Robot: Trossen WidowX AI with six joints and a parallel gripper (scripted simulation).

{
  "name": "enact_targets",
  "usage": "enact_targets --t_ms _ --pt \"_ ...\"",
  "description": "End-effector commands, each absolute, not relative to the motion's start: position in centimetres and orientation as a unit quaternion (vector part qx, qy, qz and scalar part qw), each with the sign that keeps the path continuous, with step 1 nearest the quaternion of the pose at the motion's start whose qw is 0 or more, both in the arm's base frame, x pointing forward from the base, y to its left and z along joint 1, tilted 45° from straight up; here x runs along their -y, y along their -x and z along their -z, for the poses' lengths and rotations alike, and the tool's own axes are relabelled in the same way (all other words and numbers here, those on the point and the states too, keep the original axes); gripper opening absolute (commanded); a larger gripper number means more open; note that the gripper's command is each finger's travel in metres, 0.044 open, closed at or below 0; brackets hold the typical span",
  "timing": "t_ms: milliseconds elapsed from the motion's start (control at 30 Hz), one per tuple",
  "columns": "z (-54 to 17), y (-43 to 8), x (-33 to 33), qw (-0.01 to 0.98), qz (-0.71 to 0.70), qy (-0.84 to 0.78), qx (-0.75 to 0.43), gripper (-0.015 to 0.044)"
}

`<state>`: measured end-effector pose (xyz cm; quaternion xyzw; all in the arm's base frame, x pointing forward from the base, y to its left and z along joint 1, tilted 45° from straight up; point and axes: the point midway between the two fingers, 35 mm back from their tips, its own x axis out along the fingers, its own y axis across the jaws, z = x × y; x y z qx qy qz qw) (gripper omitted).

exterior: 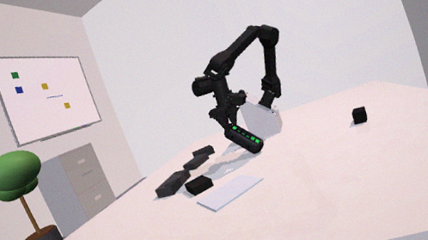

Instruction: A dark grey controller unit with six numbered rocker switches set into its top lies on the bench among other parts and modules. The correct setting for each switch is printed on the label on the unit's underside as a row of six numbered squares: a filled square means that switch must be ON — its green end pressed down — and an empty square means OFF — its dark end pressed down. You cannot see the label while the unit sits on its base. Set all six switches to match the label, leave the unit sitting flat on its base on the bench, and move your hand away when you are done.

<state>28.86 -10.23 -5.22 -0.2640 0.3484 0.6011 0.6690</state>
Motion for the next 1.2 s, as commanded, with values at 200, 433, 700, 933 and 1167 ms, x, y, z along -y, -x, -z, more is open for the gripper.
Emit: enact_targets --t_ms 200,433,700,933,1167 --pt "4.1 -29.1 9.7 0.668 -0.597 0.269 -0.353 0.0336" --pt "3.6 -29.1 9.5 0.665 -0.595 0.274 -0.358 0.0336" --pt "3.0 -29.2 9.1 0.662 -0.593 0.278 -0.363 0.0336" --pt "2.5 -29.3 8.9 0.66 -0.591 0.283 -0.368 0.0336" --pt "1.9 -29.4 8.5 0.657 -0.589 0.287 -0.373 0.0336"
